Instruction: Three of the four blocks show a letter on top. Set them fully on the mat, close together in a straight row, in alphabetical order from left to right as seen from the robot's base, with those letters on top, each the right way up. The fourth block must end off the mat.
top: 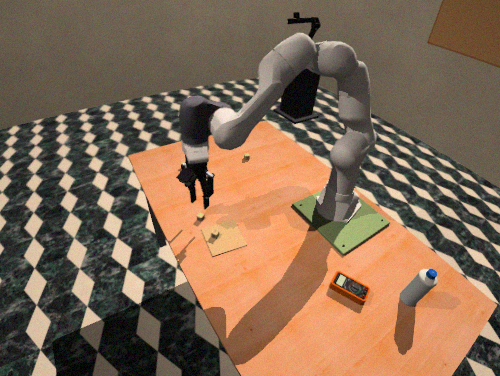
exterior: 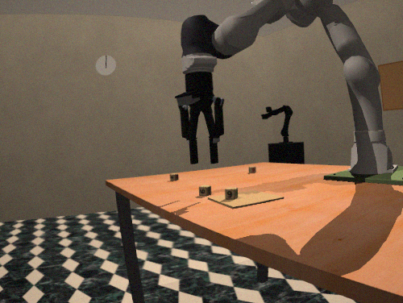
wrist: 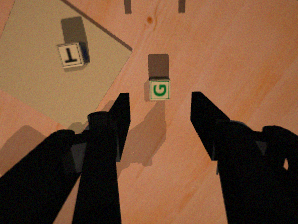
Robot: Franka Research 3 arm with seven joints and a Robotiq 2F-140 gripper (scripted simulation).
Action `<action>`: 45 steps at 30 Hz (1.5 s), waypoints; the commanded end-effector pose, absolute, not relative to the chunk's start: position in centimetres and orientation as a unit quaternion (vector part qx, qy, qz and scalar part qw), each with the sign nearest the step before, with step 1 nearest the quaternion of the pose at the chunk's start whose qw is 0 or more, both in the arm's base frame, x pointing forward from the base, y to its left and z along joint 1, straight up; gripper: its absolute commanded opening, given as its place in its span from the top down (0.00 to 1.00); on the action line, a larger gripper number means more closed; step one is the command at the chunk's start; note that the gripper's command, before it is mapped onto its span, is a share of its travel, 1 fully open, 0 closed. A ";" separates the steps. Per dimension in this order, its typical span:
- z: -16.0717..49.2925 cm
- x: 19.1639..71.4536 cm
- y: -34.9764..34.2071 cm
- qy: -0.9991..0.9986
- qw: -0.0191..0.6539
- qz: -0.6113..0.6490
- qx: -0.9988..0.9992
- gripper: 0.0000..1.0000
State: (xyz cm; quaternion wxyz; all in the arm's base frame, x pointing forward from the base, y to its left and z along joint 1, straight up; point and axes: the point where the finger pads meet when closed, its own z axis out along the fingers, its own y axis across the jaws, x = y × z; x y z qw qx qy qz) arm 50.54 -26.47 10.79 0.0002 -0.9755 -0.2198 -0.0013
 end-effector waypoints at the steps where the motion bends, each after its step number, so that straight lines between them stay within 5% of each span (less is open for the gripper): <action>1: 10.9 50.7 -26.6 -0.218 -0.002 -0.003 -0.976 0.57; 45: 6.4 50.7 -26.6 -0.218 -0.002 -0.003 -0.976 0.57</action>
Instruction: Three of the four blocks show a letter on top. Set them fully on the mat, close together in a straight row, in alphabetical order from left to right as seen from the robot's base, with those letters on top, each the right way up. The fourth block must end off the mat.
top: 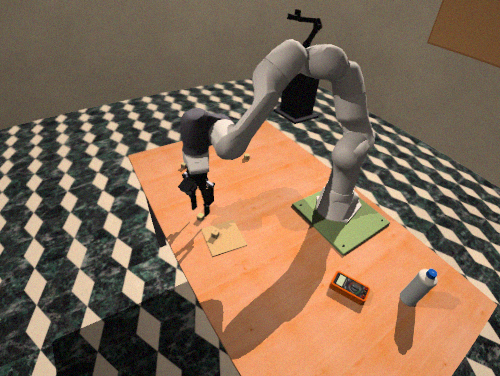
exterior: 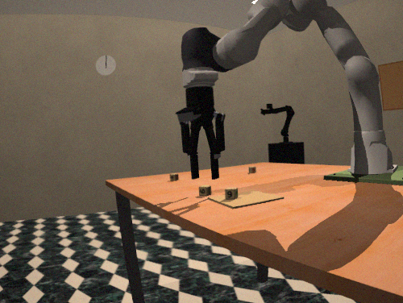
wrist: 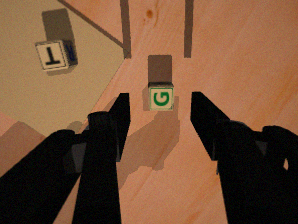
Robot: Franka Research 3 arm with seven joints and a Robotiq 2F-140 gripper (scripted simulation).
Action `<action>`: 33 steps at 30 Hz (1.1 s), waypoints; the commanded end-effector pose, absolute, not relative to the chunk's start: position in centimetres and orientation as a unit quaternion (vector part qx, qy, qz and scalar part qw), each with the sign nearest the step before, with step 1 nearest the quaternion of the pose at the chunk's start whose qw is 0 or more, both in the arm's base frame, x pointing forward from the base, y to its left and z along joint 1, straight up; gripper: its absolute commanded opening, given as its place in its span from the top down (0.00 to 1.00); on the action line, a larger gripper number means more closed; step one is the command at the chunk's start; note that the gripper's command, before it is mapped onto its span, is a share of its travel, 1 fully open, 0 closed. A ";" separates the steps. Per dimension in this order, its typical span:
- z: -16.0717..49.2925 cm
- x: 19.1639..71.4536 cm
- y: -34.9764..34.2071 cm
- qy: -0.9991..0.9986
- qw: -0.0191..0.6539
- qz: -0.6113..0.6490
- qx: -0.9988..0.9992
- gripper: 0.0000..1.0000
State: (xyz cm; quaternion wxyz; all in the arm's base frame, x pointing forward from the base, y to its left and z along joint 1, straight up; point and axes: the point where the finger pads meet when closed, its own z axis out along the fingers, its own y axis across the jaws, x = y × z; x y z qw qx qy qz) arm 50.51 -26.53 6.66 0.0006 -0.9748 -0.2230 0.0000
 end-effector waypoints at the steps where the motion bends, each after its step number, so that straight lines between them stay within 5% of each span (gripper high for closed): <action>1: 6.3 50.7 -26.6 -0.218 -0.002 -0.003 -0.976 0.57; 33: 5.7 50.7 -26.6 -0.218 -0.002 -0.003 -0.976 0.57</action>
